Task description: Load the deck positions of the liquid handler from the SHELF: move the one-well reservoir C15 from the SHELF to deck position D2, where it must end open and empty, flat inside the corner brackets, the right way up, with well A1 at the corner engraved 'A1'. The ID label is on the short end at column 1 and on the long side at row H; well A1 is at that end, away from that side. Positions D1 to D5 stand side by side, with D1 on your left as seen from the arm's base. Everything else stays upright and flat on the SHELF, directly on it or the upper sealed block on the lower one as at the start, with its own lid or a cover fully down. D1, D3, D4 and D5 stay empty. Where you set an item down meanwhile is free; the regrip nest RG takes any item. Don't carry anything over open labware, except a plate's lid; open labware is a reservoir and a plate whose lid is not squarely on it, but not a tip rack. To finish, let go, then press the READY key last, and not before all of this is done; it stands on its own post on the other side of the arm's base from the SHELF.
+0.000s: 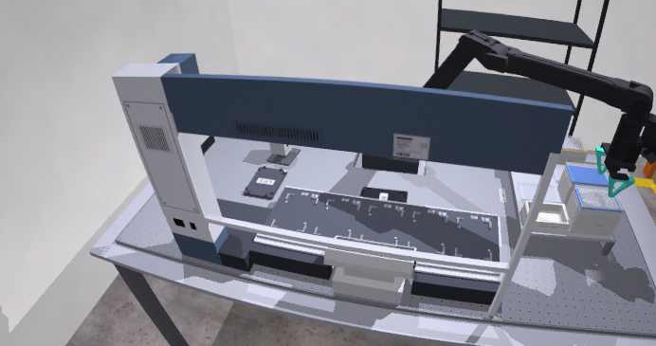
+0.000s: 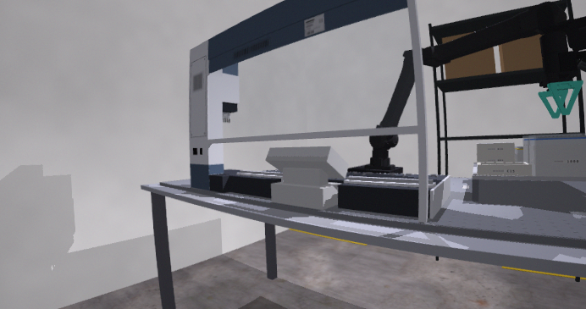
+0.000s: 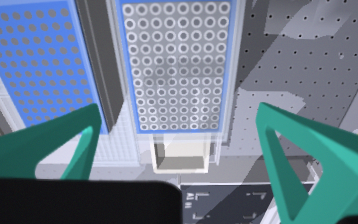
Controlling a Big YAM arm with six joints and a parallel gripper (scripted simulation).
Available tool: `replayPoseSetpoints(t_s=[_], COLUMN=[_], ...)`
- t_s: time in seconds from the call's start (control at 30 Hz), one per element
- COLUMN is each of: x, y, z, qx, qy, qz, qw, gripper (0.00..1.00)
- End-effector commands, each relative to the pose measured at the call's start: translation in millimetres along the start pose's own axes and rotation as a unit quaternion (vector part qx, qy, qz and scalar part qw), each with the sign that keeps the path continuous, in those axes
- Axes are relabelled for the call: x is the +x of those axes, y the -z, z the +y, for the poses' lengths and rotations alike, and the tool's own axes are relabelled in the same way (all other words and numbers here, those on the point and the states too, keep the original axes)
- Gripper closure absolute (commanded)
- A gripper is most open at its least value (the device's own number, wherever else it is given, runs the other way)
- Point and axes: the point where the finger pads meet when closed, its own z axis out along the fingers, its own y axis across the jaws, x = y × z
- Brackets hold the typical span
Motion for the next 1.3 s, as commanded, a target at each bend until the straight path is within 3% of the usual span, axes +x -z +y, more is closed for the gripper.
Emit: replayPoseSetpoints(t_s=[0.0, 0.1, 0.13, 0.37, 0.4, 0.47, 0.5, 0.8, 0.87, 1.27], x=[-6.2, -6.2, -6.3, -6.8, -5.5, -5.7, 7.6, 51.8, 51.8, 111.0], y=[30.2, 30.2, 60.8, 58.3, 68.0, 66.9, 51.0, 47.6, 47.6, 43.5], z=[-3.0, -3.0, -4.6, -6.0, -5.1, -5.2, -6.0, -0.6, -0.6, 6.6], qx=[0.013, 0.013, 0.022, 0.017, 0.02, 0.02, 0.014, 0.011, 0.011, 0.009], qy=[0.008, 0.008, 0.013, 0.012, 0.012, 0.012, -0.013, -0.102, -0.102, -0.221], qz=[-0.026, -0.026, -0.045, -0.034, -0.041, -0.04, -0.03, -0.029, -0.029, -0.028], qw=[1.0, 1.0, 0.999, 0.999, 0.999, 0.999, 0.999, 0.994, 0.994, 0.975], gripper=[0.0, 0.0, 0.0, 0.0, 0.0, 0.0, 0.0, 0.0, 0.0, 0.0])
